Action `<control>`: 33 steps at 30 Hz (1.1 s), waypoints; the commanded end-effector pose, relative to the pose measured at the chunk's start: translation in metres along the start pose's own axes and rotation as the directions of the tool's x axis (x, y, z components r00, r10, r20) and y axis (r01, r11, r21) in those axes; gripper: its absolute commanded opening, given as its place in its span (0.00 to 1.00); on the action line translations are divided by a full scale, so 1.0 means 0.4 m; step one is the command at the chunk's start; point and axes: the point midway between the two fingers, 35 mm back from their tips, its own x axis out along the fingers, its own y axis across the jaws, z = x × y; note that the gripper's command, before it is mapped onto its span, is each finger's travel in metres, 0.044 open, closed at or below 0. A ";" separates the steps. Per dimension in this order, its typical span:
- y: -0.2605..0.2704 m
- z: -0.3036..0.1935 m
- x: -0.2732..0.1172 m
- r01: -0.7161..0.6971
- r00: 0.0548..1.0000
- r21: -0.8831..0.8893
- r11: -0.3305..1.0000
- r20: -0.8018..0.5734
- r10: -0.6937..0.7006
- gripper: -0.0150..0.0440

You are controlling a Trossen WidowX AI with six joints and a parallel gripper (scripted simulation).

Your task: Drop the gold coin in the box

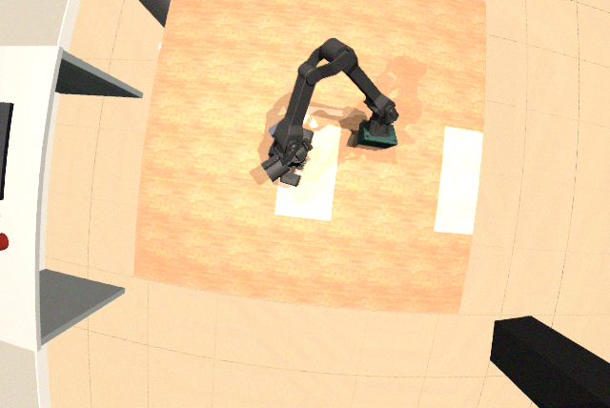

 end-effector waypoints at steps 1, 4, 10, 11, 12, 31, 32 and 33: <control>0.006 0.002 -0.019 -0.009 1.000 -0.009 1.000 0.003 0.009 0.25; 0.007 0.004 -0.035 -0.008 1.000 -0.007 1.000 0.001 0.008 0.25; 0.009 0.006 -0.071 -0.006 1.000 -0.002 1.000 -0.002 0.006 0.25; 0.009 0.006 -0.077 -0.005 1.000 -0.001 1.000 -0.003 0.005 0.25; 0.009 0.006 -0.083 -0.005 1.000 0.000 1.000 -0.004 0.005 0.25; 0.002 0.001 -0.201 0.011 1.000 0.016 1.000 -0.014 -0.011 0.25; 0.001 0.001 -0.207 0.012 1.000 0.017 1.000 -0.015 -0.012 0.25; 0.000 0.000 -0.212 0.013 1.000 0.018 1.000 -0.015 -0.013 0.25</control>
